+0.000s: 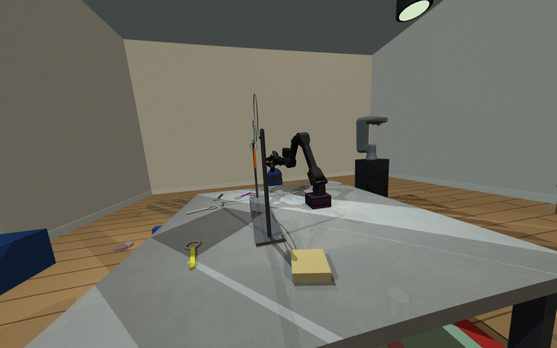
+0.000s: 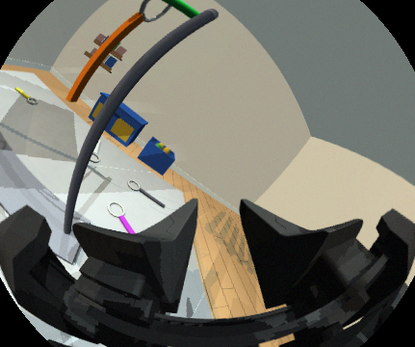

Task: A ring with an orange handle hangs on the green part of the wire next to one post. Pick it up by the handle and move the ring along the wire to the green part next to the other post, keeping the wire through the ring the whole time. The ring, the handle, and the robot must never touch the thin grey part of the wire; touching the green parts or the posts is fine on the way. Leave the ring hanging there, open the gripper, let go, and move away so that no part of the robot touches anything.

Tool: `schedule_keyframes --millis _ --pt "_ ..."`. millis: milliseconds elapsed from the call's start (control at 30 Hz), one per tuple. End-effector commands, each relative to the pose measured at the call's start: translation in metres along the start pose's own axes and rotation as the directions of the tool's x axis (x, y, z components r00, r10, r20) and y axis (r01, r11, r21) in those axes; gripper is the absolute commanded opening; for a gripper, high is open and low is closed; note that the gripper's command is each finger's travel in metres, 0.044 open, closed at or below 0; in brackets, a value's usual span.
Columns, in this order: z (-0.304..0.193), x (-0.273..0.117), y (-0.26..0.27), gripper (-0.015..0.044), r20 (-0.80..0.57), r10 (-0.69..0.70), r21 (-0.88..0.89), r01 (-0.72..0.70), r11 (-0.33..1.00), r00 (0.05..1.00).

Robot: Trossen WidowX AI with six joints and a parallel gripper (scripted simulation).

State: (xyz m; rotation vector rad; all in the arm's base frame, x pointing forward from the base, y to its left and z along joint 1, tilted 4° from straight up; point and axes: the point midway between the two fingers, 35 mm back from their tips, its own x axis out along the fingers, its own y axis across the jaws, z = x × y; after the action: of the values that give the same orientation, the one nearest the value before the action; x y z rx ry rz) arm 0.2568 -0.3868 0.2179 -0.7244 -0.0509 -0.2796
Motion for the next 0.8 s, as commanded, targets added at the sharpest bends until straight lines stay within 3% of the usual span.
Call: schedule_keyframes --millis 0,467,767 --pt "0.01 -0.013 0.033 0.016 0.023 0.061 0.135 -0.063 0.989 0.998" --pt "0.054 -0.065 0.135 0.016 0.105 0.235 0.543 -0.254 0.801 0.966" --pt "0.064 -0.071 0.149 0.016 0.123 0.263 0.587 -0.284 0.758 0.957"
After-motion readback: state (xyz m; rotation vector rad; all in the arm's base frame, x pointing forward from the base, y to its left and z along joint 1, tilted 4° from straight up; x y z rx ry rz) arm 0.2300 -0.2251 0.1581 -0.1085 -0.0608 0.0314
